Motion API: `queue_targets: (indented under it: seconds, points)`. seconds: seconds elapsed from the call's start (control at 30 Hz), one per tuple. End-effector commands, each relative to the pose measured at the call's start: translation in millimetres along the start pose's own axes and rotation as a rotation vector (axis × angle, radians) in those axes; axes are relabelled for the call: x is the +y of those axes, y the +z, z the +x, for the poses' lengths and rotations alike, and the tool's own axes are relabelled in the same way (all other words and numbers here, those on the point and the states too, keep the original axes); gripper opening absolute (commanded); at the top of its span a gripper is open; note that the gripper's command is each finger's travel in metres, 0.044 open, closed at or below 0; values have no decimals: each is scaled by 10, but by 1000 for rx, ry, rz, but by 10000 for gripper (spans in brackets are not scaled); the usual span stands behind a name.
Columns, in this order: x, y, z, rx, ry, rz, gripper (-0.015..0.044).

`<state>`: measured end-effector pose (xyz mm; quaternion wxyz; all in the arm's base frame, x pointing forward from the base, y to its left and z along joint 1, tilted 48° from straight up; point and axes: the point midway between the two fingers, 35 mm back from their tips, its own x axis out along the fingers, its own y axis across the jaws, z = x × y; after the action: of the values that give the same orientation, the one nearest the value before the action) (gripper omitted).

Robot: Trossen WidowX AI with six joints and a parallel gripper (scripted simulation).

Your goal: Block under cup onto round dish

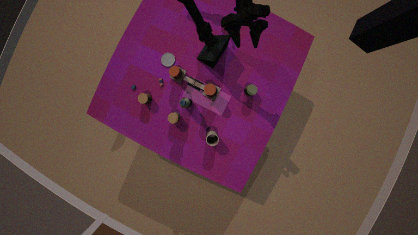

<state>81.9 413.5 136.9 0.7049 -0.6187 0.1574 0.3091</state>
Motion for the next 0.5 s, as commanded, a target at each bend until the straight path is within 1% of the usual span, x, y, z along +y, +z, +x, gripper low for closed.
queue_targets:
  seconds: [0.0, 0.23, 0.47]
  points:
    - [-67, -325, 122, 95, -14, 105, 440]
    - [-174, -873, 265, 250, -58, 288, 440]
    - [-273, -1422, 327, 395, -132, 465, 440]
